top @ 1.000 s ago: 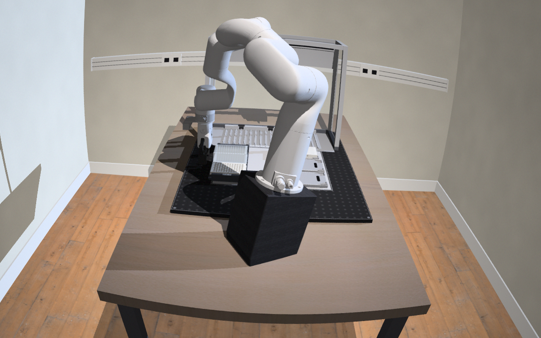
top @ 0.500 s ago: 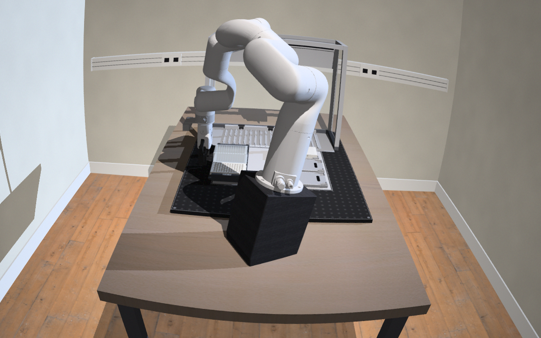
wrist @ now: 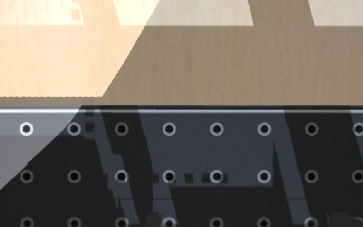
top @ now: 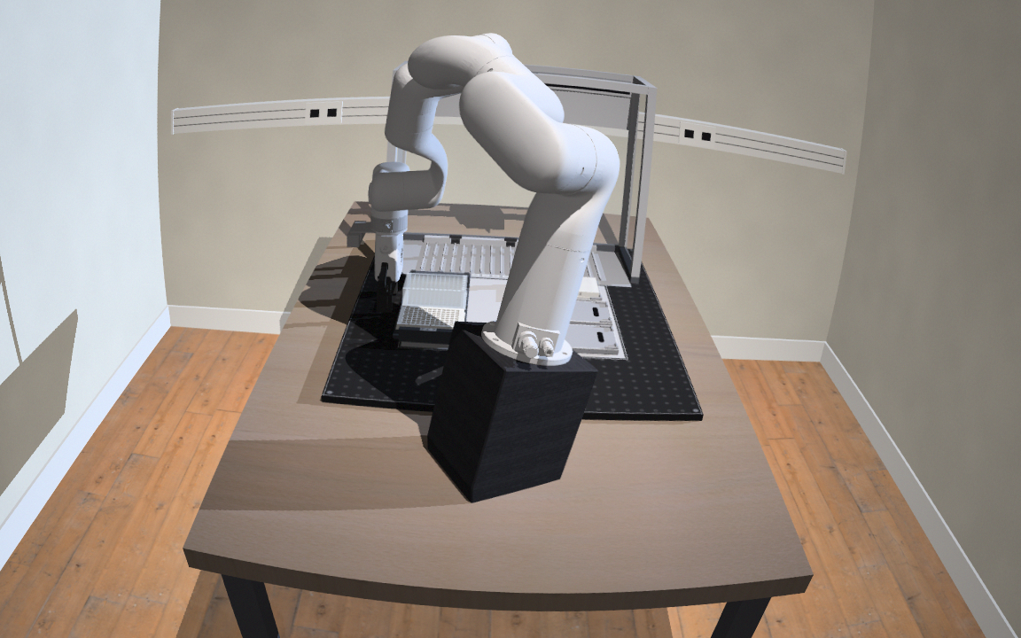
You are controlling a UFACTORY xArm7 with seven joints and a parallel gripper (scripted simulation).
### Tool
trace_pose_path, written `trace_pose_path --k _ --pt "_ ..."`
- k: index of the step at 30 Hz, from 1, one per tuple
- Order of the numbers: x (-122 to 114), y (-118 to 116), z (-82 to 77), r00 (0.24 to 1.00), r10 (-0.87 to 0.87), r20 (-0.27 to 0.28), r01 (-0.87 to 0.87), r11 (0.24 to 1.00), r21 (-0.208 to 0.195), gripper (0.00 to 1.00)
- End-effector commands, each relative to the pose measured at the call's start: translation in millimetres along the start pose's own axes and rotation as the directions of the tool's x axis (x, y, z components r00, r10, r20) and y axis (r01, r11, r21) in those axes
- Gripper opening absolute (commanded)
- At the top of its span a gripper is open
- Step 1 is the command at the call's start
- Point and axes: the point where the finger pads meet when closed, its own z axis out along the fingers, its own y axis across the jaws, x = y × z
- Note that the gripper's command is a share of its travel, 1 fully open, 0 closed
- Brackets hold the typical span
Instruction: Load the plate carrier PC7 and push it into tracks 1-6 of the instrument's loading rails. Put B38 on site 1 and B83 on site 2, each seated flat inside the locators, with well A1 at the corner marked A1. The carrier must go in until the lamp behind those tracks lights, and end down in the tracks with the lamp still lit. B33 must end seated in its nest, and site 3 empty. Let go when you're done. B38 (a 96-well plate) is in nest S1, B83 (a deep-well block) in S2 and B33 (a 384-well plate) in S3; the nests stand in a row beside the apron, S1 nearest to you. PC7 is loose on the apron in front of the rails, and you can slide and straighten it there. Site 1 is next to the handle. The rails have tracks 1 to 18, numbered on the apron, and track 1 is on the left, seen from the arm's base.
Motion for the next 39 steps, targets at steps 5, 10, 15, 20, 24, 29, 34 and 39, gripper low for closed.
trace_pose_path --k 5,10,15,20,24,29,34,39 --pt "-3 2 -1.7 1.0 0.0 -0.002 0.0 1.0 -0.003 1.0" --pt "-5 2 -1.7 1.0 0.0 -0.002 0.0 1.0 -0.004 1.0" --pt "-8 2 -1.7 1.0 0.0 -0.002 0.0 1.0 -0.004 1.0" --pt "-9 2 -1.7 1.0 0.0 -0.002 0.0 1.0 -0.004 1.0" --pt "-11 2 -1.7 1.0 0.0 -0.002 0.0 1.0 -0.004 1.0" --pt "-14 2 -1.7 1.0 0.0 -0.002 0.0 1.0 -0.004 1.0" --pt "-16 2 -1.7 1.0 0.0 -0.002 0.0 1.0 -0.004 1.0" --pt "-18 2 -1.6 1.0 0.0 -0.002 0.0 1.0 -0.003 1.0"
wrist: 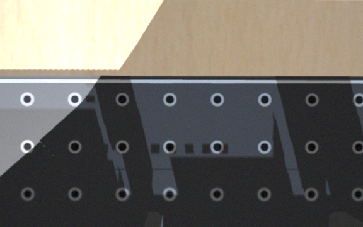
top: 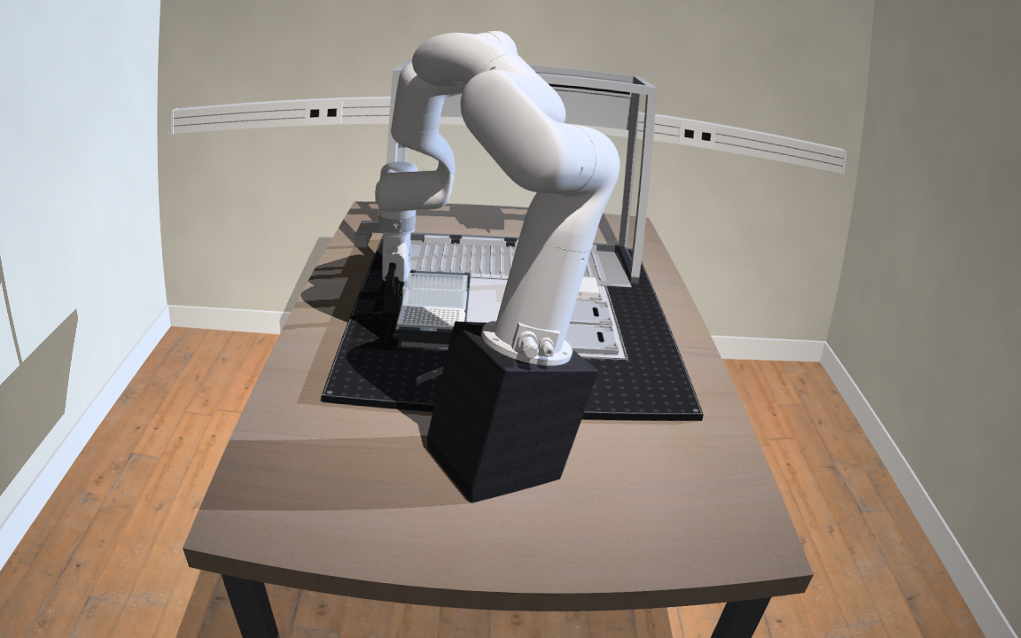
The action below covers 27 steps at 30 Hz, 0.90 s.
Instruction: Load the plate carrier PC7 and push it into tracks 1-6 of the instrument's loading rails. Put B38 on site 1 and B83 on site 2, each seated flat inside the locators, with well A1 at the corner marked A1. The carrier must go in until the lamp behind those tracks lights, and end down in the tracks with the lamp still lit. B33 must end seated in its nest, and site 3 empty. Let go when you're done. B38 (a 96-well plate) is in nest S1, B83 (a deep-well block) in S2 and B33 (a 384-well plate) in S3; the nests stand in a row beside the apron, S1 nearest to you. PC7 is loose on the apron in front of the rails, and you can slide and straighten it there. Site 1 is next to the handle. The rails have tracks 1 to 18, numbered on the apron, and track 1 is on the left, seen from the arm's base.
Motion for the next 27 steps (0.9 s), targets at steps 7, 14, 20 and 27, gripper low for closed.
trace_pose_path --k 7,14,20,27 --pt "-6 2 -1.3 1.0 0.001 0.0 -0.001 1.0 -0.003 1.0" --pt "-9 2 -1.3 1.0 0.001 0.0 -0.001 1.0 -0.003 1.0" --pt "-11 2 -1.3 1.0 0.001 0.0 -0.001 1.0 -0.003 1.0" --pt "-15 2 -1.3 1.0 0.001 0.0 -0.001 1.0 -0.003 1.0"
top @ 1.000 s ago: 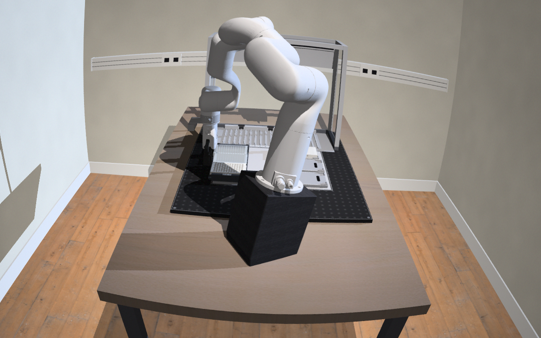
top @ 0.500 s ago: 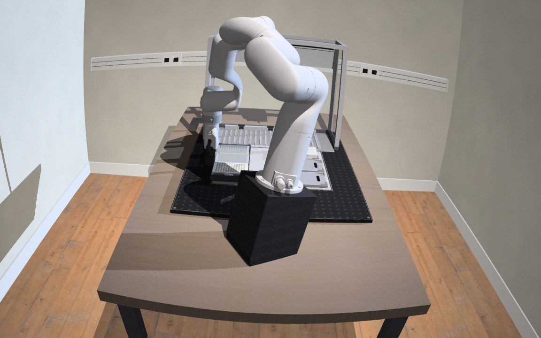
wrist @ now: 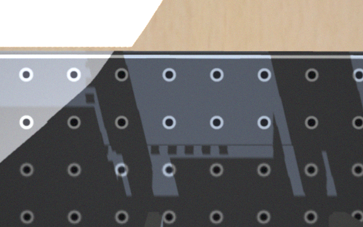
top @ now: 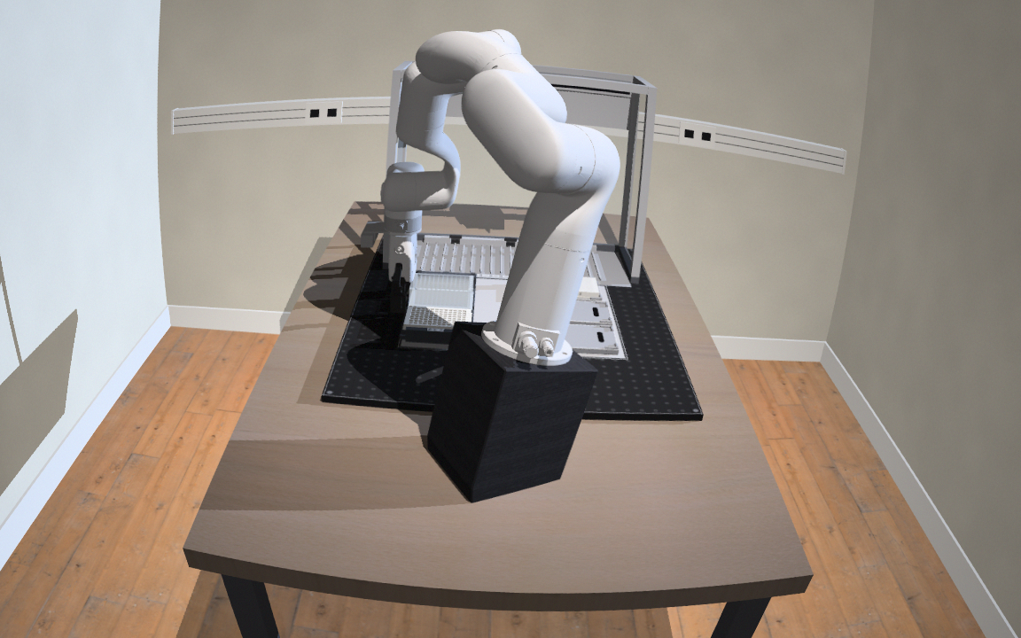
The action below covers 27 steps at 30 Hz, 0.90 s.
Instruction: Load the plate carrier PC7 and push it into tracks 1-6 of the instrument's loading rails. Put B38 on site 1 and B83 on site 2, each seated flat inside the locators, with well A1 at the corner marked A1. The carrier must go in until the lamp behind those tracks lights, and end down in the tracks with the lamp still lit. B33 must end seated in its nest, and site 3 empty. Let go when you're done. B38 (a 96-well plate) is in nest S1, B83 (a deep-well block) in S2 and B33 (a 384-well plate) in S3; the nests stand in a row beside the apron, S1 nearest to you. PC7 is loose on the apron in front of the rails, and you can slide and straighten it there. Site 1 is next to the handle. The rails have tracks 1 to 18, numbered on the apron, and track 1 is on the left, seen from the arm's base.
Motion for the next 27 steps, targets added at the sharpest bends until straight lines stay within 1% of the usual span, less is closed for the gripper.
trace_pose_path --k 1,17,27 --pt "-2.3 1.5 -1.4 1.0 0.0 -0.002 0.0 1.0 -0.003 1.0" --pt "-9.3 1.5 -1.4 1.0 0.0 -0.002 0.0 1.0 -0.003 1.0" --pt "-9.5 1.5 -1.4 1.0 0.0 -0.002 0.0 1.0 -0.003 1.0"
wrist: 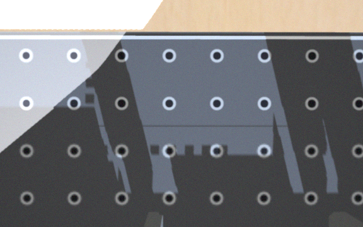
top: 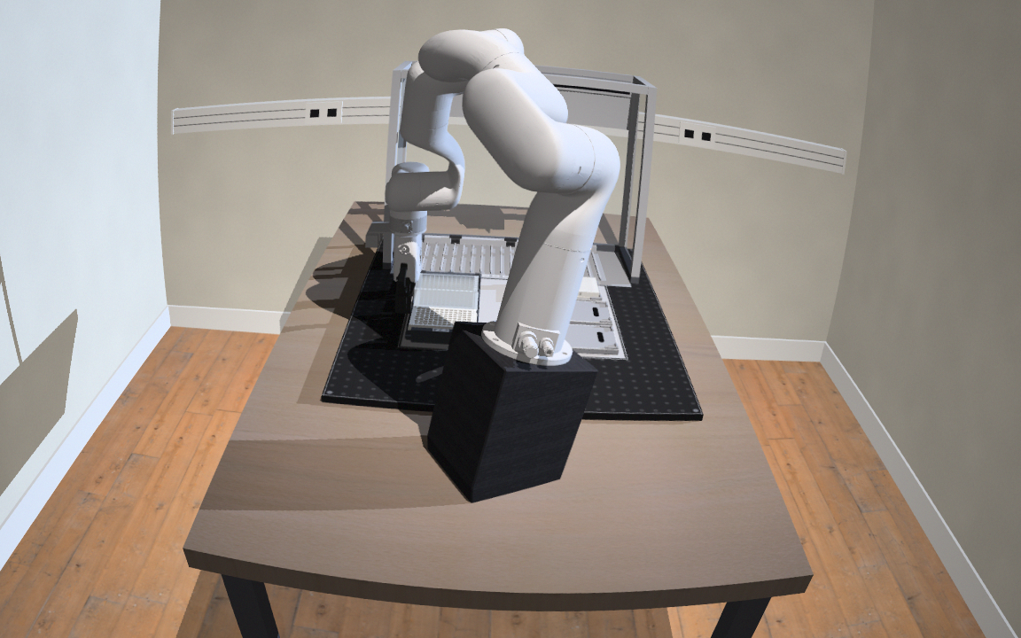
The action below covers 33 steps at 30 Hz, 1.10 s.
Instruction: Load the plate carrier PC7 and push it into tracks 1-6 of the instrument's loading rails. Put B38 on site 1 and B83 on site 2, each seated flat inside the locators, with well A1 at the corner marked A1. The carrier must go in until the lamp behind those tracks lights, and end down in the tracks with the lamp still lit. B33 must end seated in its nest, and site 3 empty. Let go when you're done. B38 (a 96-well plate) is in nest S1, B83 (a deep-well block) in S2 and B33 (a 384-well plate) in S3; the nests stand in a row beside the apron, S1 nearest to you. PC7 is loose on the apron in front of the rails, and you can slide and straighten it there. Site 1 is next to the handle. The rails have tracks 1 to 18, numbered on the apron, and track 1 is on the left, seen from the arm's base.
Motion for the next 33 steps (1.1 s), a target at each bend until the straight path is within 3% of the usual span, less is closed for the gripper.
trace_pose_path --k 1,33 --pt "0 2 -1.5 1.0 0.0 -0.002 0.0 1.0 -0.003 1.0" --pt "12 2 -1.5 1.0 0.0 -0.002 0.0 1.0 -0.003 1.0"
